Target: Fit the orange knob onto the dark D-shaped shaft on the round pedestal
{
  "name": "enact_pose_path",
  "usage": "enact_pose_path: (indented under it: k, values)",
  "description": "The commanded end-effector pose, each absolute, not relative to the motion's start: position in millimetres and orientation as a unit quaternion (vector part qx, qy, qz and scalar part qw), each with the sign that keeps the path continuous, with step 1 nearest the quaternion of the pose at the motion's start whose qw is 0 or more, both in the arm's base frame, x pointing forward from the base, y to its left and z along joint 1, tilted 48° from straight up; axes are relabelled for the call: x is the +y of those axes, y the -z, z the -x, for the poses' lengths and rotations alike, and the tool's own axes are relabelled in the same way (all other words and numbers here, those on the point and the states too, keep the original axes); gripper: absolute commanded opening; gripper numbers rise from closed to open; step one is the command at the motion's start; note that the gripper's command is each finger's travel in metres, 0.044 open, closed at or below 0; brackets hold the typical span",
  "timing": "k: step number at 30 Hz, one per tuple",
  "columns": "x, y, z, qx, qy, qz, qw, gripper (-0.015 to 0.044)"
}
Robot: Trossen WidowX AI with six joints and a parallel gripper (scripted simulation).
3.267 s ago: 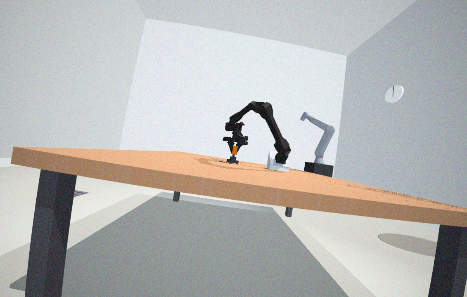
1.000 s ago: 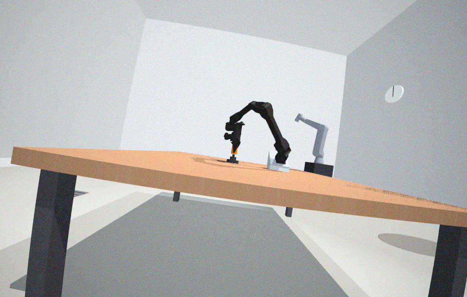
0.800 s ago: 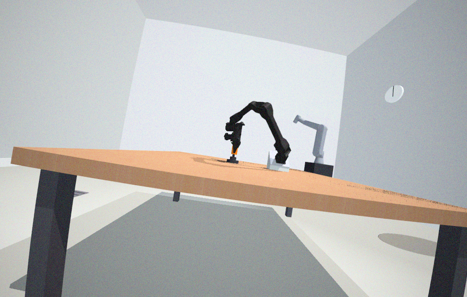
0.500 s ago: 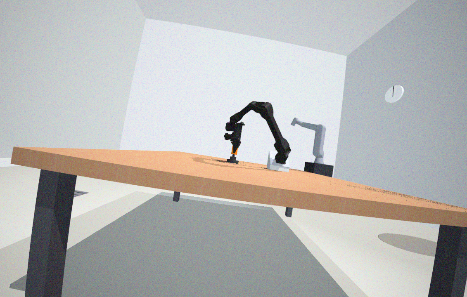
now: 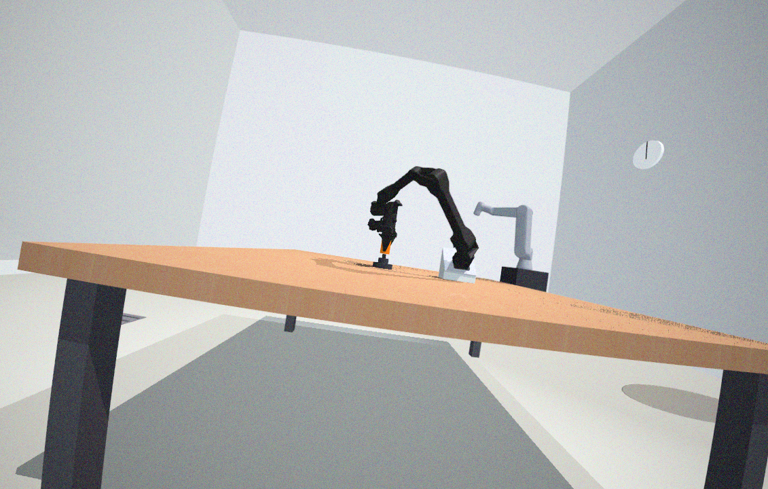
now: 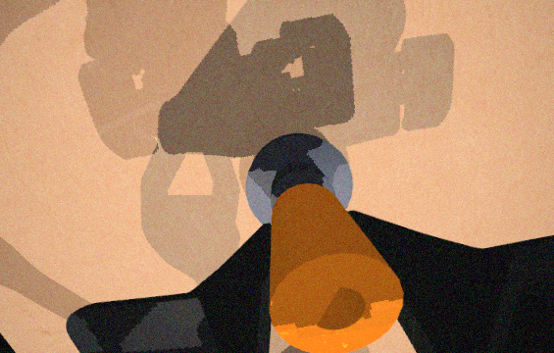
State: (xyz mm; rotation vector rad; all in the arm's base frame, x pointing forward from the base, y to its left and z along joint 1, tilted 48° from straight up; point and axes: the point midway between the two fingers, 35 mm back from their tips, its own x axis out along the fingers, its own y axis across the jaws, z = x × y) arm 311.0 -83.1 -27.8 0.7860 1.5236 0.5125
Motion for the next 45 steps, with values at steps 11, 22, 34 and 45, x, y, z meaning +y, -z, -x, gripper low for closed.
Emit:
enact_pose_path:
  k: [11, 22, 34, 45]
  values:
    - [-85.5, 28.6, -312.2, 0.675, -0.179, -0.381, 0.606, 0.0]
    - [-84.9, 26.3, -310.9, 0.675, -0.179, -0.381, 0.606, 0.0]
    - [-85.3, 28.2, -311.7, 0.675, -0.179, -0.381, 0.606, 0.0]
    - [-82.2, 29.8, -309.9, 0.675, -0.179, -0.381, 0.606, 0.0]
